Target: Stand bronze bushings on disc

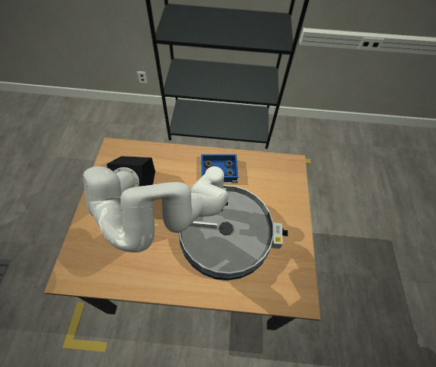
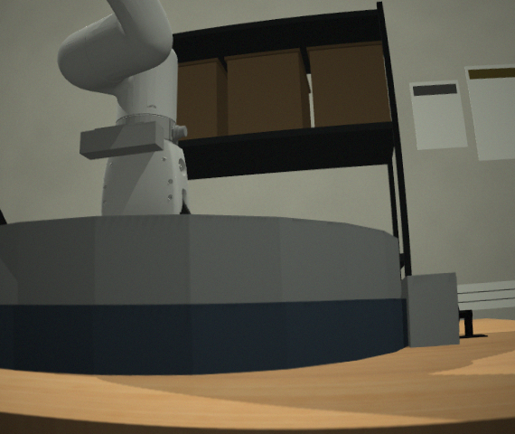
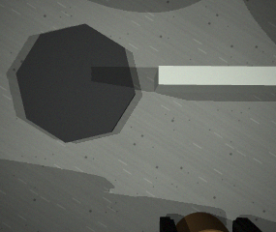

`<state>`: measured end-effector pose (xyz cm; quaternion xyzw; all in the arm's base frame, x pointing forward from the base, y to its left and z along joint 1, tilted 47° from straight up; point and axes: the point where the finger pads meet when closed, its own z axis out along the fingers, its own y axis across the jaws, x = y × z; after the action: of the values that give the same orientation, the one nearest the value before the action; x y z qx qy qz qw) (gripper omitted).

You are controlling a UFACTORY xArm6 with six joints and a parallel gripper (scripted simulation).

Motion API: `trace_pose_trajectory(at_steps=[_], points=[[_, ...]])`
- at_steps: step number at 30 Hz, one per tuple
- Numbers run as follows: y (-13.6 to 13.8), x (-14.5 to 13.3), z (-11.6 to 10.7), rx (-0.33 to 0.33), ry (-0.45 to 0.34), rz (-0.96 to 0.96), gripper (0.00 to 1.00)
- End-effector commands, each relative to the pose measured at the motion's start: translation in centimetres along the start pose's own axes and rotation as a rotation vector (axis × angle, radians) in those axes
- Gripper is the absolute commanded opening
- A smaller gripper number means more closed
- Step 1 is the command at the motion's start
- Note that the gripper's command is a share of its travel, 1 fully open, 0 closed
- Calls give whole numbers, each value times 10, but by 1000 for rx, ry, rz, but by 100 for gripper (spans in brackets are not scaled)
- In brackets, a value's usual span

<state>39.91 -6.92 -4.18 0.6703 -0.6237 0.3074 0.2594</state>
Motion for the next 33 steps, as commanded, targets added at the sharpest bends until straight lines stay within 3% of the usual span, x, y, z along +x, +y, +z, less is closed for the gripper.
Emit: trace_pose_trajectory(at_steps=[1,14,15,33], points=[[-1,0,-1,3,-1,1,0],[-1,0,-1,3,-1,1,0],[-1,0,-1,3,-1,1,42],[-1,0,-1,3,-1,1,42]])
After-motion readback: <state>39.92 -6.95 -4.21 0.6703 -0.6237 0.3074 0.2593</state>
